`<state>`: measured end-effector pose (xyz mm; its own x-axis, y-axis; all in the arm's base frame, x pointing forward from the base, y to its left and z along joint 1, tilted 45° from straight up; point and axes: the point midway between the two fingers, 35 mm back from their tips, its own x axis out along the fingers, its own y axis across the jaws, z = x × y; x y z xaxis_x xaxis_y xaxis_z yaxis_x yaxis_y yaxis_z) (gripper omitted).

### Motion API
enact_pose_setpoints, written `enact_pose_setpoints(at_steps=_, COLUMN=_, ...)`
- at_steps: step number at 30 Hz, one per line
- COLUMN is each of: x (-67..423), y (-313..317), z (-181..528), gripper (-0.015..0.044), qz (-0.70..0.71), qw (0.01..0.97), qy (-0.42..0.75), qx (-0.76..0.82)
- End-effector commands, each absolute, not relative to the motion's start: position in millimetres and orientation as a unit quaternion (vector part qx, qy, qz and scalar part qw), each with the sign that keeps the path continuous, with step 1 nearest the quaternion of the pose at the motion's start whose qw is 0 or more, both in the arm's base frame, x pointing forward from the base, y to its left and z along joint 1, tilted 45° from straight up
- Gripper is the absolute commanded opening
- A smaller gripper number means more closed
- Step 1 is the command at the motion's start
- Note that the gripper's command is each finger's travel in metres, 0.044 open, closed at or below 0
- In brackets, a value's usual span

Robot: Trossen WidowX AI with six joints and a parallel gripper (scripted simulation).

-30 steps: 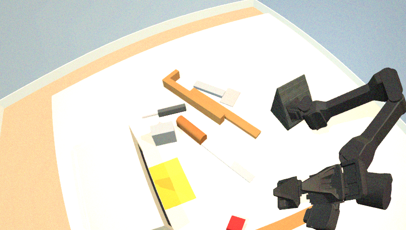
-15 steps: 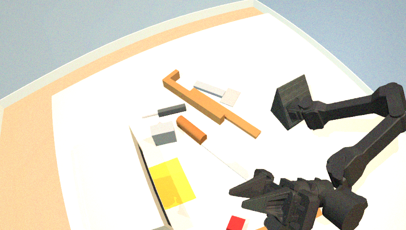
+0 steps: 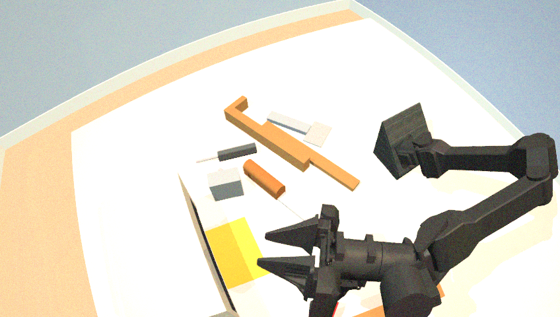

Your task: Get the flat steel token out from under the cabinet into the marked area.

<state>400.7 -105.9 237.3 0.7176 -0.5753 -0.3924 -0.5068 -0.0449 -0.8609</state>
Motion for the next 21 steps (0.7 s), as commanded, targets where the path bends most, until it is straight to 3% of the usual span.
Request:
enact_pose_setpoints(at_steps=1, x=406, y=-113, z=219, gripper=0.0270, qz=0.017, qw=0.560, qy=0.392, qx=-0.730)
enact_pose_setpoints(at_steps=21, x=402, y=-160, z=96, gripper=0.0270, qz=0.331, qw=0.479, qy=0.434, qx=-0.687)
